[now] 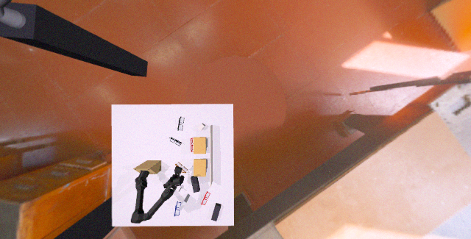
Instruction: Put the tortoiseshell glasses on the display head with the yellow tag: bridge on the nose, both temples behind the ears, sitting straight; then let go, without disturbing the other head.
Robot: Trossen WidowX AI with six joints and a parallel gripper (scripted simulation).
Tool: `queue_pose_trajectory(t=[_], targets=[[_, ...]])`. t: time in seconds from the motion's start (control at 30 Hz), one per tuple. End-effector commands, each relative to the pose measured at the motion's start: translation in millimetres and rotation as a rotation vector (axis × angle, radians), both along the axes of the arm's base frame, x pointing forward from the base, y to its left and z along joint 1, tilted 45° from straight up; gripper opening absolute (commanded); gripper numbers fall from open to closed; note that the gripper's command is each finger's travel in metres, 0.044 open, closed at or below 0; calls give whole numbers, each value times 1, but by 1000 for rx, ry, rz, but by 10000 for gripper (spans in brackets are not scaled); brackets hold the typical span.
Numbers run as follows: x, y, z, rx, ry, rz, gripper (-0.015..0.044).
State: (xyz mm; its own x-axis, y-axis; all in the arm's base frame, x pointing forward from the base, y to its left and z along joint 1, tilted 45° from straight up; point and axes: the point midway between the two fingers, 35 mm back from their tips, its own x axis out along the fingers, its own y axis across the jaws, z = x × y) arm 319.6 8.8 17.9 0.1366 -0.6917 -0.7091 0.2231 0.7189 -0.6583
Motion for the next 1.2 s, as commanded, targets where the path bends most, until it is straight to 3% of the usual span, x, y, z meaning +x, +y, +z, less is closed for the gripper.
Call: queue_pose_trajectory(t=[0.0,0.33,0.43,1.17], targets=[[-37,9,-31,41,-246,-298,200],[-37,9,-31,41,-246,-298,200],[-37,9,-31,41,-246,-298,121],[-32,-4,-48,42,-246,-298,120]])
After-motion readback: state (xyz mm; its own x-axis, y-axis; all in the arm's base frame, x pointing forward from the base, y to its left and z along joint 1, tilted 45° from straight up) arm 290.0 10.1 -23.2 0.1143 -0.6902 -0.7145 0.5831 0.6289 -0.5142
